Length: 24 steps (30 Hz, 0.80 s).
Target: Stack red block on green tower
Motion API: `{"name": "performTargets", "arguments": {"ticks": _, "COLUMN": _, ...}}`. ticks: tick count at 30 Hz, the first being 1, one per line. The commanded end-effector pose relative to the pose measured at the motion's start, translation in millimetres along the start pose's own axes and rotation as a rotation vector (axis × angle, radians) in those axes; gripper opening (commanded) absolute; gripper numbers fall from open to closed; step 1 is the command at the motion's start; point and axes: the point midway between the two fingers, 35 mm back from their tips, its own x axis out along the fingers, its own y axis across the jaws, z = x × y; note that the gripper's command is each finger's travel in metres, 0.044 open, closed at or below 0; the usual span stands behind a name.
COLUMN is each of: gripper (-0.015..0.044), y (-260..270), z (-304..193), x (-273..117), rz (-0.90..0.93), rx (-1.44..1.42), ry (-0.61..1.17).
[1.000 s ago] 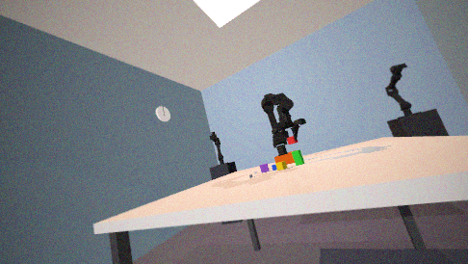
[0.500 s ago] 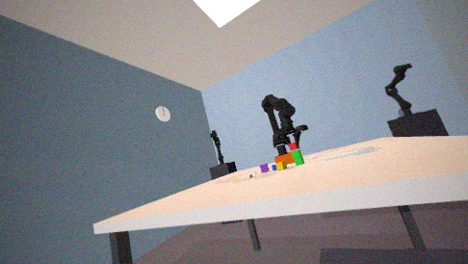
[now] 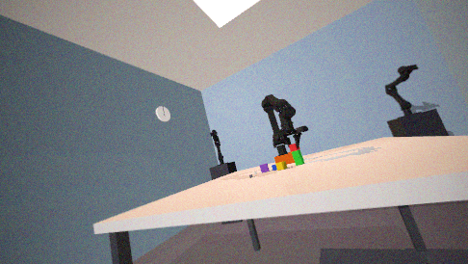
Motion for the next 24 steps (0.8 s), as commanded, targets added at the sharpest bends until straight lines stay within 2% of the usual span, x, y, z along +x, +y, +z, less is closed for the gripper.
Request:
{"name": "performTargets", "arguments": {"ticks": 1, "gripper": 0.0000, "y": -1.2, "z": -0.8, "x": 1.7, "rz": -0.004, "rx": -0.003, "ry": 0.003}}
{"name": "performTargets", "arguments": {"ticks": 24, "gripper": 0.0000, "y": -1.2, "z": -0.8, "x": 3.8, "rz": -0.004, "rx": -0.003, "ry": 0.003}}
